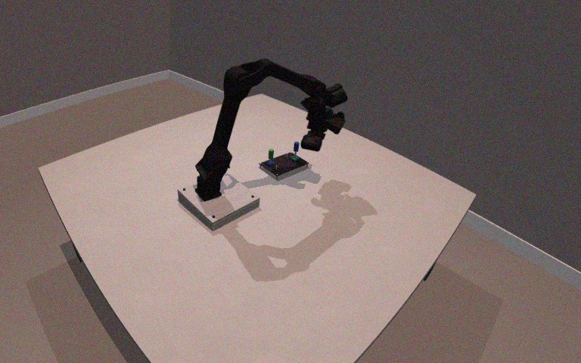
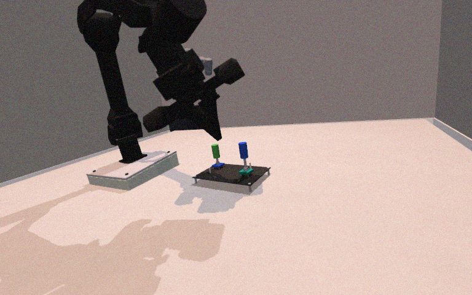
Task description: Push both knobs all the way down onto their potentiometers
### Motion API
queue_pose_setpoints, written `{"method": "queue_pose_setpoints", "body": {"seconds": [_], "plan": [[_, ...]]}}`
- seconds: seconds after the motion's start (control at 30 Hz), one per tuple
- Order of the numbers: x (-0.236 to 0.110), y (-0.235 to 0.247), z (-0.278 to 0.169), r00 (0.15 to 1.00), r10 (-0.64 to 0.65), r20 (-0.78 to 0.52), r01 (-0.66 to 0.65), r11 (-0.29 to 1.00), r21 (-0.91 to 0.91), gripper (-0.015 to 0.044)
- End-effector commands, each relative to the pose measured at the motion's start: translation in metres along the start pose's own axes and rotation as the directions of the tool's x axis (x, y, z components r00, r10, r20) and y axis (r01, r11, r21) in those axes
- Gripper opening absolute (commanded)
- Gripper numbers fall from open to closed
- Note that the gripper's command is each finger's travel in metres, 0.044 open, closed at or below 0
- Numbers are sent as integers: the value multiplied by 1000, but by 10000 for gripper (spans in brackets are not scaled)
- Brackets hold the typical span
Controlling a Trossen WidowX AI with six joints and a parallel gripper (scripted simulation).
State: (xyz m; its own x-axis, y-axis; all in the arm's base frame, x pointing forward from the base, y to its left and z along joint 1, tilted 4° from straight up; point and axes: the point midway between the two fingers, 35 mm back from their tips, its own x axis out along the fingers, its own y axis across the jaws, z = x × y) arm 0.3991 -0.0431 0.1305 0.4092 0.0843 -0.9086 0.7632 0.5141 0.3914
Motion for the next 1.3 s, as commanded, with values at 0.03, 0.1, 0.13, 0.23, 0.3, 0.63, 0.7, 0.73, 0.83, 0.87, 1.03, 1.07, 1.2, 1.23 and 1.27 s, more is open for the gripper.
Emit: {"method": "queue_pose_setpoints", "body": {"seconds": [0.03,0.1,0.13,0.23,0.3,0.63,0.7,0.73,0.83,0.87,1.03,1.07,1.2,1.23,1.27], "plan": [[0,0,-32,997,-74,-39,68,988,-142,0],[0,-1,-44,993,-102,-52,90,976,-199,0],[-1,-1,-50,991,-117,-58,101,969,-227,0],[-2,-2,-67,985,-158,-73,128,942,-309,0],[-4,-4,-78,979,-186,-81,145,920,-364,0],[-15,-15,-128,941,-325,-91,201,756,-622,0],[-18,-18,-138,932,-352,-88,207,714,-669,0],[-20,-20,-142,927,-365,-85,209,691,-692,0],[-24,-23,-152,915,-395,-78,212,637,-741,0],[-24,-24,-152,915,-397,-77,212,633,-745,0],[-22,-24,-152,915,-397,-77,212,633,-745,0],[-15,-27,-153,915,-397,-77,212,633,-745,0],[-6,-32,-154,915,-397,-77,212,633,-745,0],[-6,-32,-154,915,-397,-77,212,633,-745,0],[-6,-32,-154,915,-397,-77,212,633,-745,0]]}}
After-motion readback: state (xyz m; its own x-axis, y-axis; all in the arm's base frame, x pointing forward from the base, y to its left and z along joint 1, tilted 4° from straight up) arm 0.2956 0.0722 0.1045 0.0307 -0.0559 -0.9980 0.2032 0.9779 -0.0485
